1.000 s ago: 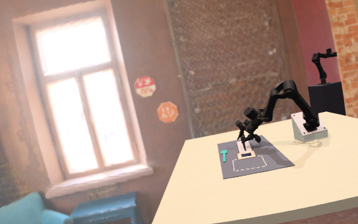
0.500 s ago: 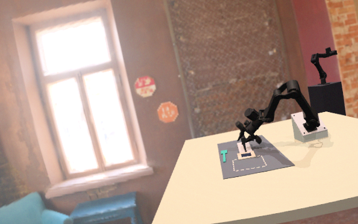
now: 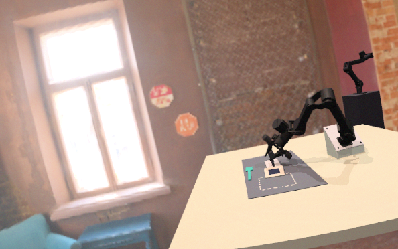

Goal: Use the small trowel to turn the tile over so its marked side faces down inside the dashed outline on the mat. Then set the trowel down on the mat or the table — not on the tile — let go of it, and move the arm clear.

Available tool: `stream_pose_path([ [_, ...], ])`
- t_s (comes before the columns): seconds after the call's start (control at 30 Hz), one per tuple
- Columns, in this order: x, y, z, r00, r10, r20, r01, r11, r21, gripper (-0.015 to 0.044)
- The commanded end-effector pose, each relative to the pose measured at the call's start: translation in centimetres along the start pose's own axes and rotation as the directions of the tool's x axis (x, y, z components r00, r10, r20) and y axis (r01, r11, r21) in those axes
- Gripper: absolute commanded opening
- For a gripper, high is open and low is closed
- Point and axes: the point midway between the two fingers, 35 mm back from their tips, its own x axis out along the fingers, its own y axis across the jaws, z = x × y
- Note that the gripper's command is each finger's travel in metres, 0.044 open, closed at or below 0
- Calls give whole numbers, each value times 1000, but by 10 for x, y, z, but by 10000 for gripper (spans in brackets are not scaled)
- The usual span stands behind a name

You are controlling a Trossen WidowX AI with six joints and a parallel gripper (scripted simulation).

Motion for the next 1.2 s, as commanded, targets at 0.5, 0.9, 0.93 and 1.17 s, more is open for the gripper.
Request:
stream_pose_path([
  [0.5, -28, 38, -33, 1000, 17, -12, -17, 1000, 17, 0],
  [0.9, -30, 41, -73, 1000, 17, -13, -17, 1000, 19, 0],
  [0.93, -29, 40, -76, 1000, 17, -13, -16, 1000, 19, 0],
  [1.17, -28, 39, -80, 1000, 17, -13, -16, 1000, 19, 0],
])
